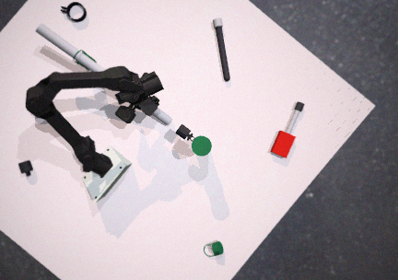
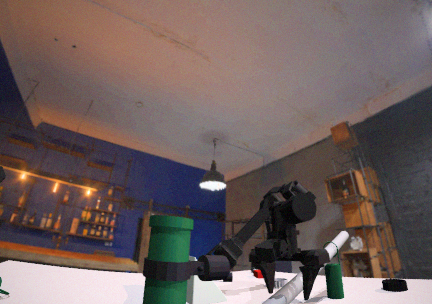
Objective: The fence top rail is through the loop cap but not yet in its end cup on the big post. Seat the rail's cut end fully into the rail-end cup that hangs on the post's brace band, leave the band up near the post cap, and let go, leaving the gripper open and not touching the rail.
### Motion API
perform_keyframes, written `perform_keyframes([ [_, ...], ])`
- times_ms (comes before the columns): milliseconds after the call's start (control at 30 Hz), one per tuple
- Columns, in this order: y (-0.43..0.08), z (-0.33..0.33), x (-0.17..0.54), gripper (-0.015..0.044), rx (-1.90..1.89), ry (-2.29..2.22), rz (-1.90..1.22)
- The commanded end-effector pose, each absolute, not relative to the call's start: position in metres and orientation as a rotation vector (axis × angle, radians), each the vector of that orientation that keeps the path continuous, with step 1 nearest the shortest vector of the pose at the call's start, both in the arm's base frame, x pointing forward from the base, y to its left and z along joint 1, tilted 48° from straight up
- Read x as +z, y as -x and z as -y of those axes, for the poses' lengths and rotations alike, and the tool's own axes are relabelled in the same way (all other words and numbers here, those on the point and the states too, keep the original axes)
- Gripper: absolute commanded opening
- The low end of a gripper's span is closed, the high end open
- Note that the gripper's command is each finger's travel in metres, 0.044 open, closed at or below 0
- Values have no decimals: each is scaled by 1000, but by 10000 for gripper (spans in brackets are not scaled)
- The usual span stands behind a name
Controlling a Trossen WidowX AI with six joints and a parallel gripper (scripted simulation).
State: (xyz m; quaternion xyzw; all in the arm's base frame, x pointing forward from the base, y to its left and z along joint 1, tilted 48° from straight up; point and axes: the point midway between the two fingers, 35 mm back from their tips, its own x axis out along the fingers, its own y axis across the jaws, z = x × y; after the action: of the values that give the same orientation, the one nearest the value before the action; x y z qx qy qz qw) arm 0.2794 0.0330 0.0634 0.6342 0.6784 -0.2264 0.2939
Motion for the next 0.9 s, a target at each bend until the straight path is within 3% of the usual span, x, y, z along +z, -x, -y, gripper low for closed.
perform_keyframes([
  [0,-278,-37,60,440,-604,-1698,-1809],
  [400,-276,-50,49,440,-602,-1699,-1811],
  [767,-276,-50,49,151,-602,-1699,-1811],
  [867,-276,-50,49,131,-602,-1699,-1811],
])
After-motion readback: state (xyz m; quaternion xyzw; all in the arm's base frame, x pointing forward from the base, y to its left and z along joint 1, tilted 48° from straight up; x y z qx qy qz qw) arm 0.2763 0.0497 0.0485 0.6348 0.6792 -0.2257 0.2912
